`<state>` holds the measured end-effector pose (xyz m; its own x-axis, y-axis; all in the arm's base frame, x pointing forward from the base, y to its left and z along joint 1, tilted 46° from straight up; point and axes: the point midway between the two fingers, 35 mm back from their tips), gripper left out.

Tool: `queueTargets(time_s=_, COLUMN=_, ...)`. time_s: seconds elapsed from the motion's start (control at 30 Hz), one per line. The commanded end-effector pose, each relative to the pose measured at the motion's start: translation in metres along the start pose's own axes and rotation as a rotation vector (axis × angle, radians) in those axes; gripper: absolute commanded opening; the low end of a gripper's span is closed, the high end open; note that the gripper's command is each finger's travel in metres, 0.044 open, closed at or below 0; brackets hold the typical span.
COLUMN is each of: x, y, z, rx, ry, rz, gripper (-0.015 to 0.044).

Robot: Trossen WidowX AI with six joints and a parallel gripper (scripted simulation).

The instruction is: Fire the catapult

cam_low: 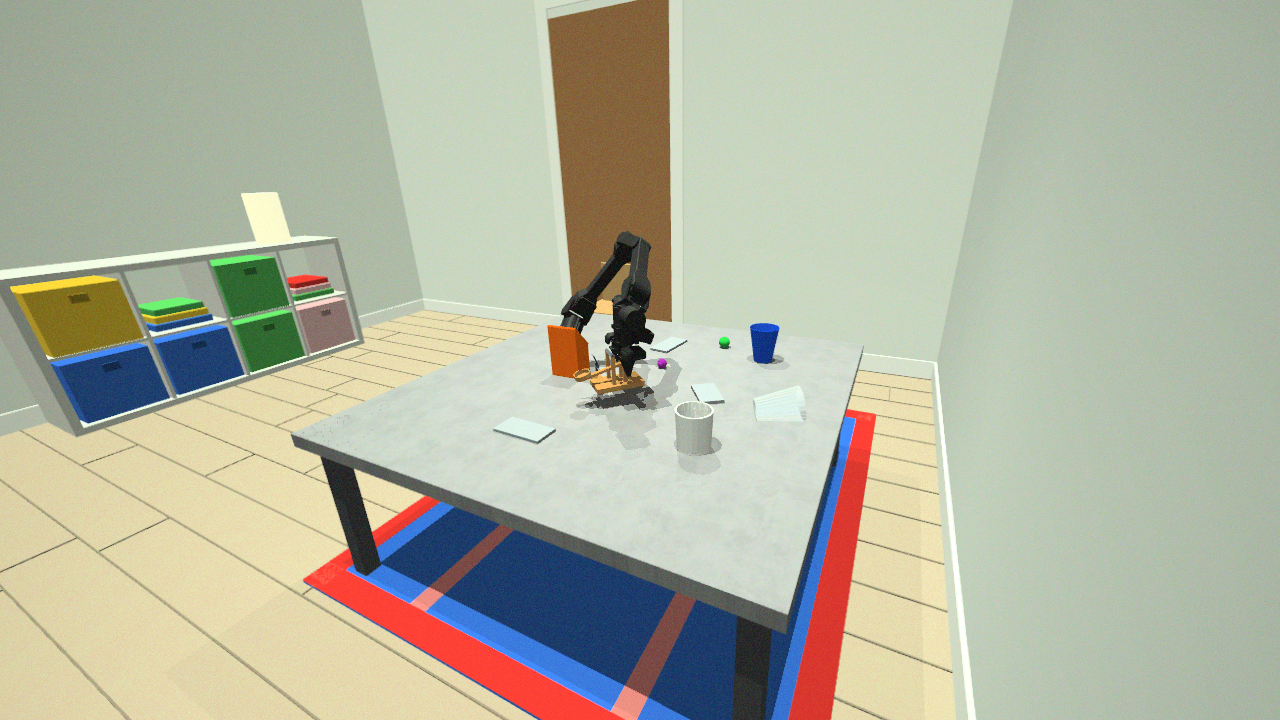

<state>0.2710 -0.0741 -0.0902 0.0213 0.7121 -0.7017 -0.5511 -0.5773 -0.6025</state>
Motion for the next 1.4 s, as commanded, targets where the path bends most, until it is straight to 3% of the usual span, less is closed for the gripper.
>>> queueTargets(time_s=0.0, x=0.0, y=0.0, z=-0.005, rx=0.114, ry=0.002, rz=0.0, gripper=0.0)
queueTargets(time_s=0.23, x=0.0, y=0.0, z=-0.018, rx=0.332, ry=0.002, rz=-0.001, gripper=0.0)
queueTargets(time_s=1.37, x=0.044, y=0.001, z=-0.022, rx=0.339, ry=0.001, rz=-0.003, gripper=0.0)
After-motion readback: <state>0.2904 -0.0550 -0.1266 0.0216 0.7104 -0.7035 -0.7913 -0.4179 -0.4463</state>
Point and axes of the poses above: the point midway between the two fingers, 35 mm back from their tips, its own x axis out along the fingers, its own z axis across the jaws, y = z × x, and after that the axes turned 10 degrees about -x, right-handed
